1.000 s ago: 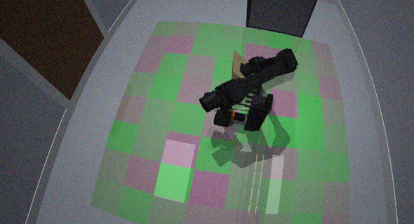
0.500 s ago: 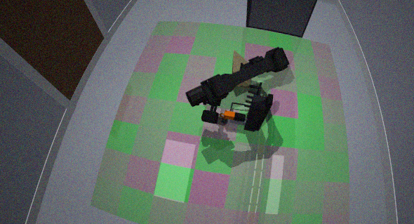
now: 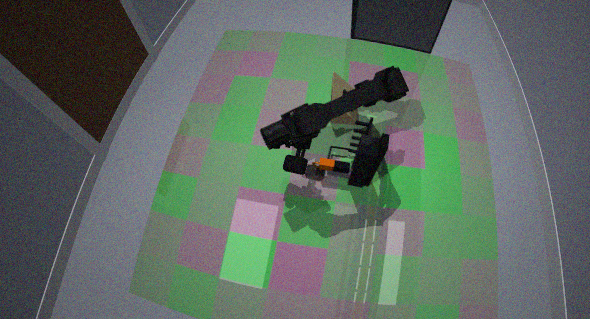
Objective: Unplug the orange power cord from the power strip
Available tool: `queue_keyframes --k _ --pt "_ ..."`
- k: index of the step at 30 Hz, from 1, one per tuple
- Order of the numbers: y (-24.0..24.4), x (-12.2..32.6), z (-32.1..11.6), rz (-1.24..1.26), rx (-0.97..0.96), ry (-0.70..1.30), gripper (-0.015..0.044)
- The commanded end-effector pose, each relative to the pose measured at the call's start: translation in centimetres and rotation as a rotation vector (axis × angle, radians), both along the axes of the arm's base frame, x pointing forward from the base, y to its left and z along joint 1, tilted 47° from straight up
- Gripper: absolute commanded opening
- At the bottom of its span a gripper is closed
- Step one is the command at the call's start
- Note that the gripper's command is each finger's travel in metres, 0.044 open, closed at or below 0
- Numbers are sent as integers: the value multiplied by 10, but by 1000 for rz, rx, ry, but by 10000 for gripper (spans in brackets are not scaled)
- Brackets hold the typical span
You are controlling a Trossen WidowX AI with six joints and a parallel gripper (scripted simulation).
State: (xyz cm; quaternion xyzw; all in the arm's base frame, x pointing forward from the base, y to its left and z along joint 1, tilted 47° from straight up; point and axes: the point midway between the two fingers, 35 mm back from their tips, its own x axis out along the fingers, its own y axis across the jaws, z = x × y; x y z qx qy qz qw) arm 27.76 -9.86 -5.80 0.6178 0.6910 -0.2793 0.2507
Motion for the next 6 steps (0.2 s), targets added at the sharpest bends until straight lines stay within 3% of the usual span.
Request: queue_keyframes --k 1,6 --pt "-1 -1 0 8 -3 -1 440" --pt "-1 -1 0 8 -3 -1 440"
